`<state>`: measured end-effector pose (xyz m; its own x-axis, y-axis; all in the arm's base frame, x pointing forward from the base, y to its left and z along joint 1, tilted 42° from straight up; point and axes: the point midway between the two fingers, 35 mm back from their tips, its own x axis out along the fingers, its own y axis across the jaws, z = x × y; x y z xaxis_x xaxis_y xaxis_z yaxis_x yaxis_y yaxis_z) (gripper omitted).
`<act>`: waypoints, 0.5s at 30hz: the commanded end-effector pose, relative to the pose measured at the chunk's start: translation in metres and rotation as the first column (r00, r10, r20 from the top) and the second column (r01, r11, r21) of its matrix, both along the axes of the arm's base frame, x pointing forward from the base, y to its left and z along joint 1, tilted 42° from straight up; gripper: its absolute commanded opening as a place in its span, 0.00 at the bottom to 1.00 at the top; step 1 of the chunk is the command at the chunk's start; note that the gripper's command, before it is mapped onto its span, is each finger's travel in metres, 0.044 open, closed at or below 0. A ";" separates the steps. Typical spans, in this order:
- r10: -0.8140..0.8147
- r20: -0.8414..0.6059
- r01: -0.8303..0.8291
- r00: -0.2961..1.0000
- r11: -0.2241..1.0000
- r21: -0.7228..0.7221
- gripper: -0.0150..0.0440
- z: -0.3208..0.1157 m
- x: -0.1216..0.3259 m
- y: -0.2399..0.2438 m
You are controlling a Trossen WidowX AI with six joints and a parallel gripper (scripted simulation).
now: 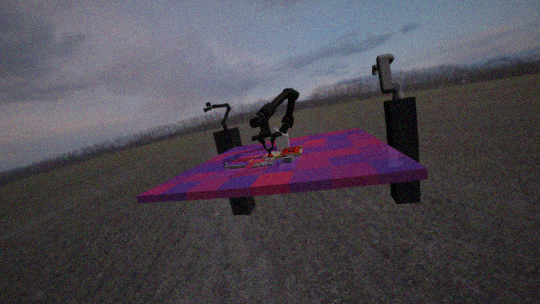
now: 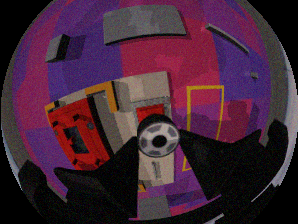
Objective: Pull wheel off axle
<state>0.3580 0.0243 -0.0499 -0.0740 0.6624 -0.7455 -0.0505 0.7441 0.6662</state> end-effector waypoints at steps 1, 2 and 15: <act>-0.004 0.006 0.004 1.000 1.000 -0.003 0.25 0.004 0.002 -0.004; -0.004 0.007 0.004 1.000 1.000 -0.003 0.25 0.004 0.002 -0.004; -0.005 0.007 0.005 1.000 1.000 -0.003 0.25 0.007 0.002 -0.007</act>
